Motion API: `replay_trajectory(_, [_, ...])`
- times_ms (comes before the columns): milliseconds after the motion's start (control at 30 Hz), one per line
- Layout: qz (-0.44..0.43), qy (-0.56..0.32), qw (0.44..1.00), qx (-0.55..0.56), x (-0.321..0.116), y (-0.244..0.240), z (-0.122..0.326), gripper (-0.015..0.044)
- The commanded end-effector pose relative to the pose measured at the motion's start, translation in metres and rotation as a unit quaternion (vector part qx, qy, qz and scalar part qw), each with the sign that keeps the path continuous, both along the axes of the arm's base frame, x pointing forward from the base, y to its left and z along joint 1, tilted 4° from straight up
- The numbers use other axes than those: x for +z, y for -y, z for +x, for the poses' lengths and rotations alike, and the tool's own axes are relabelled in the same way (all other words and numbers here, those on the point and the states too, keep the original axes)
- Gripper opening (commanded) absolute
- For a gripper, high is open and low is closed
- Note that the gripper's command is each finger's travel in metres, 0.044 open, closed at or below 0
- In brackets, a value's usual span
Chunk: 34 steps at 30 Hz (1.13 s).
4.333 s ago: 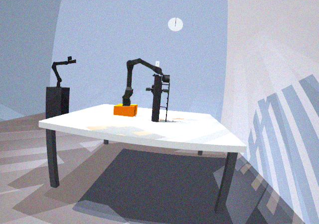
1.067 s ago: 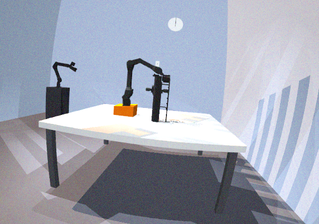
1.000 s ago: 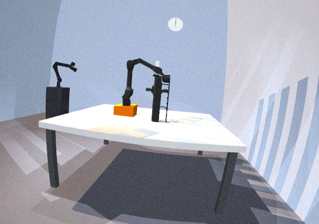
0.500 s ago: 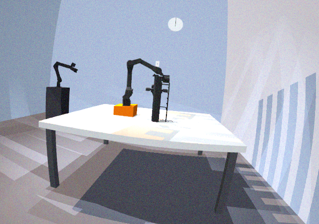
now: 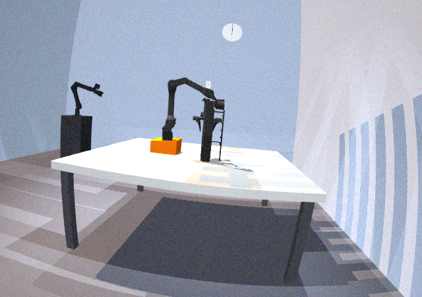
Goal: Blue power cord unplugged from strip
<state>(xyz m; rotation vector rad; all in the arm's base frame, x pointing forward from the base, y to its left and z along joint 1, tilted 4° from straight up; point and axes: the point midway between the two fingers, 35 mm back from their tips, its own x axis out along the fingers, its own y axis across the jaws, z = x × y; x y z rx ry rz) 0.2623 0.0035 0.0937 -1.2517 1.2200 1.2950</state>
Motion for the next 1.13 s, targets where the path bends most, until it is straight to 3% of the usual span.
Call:
replay_trajectory(0, [0.001, 0.001, 1.000, 0.002, 0.005, -0.023, 0.000, 0.0440])
replay_trajectory(167, [0.002, 0.001, 1.000, 0.002, 0.011, -0.055, -0.004, 0.0440])
replay_trajectory(1100, [0.002, 0.001, 1.000, 0.002, 0.011, -0.055, -0.004, 0.0440])
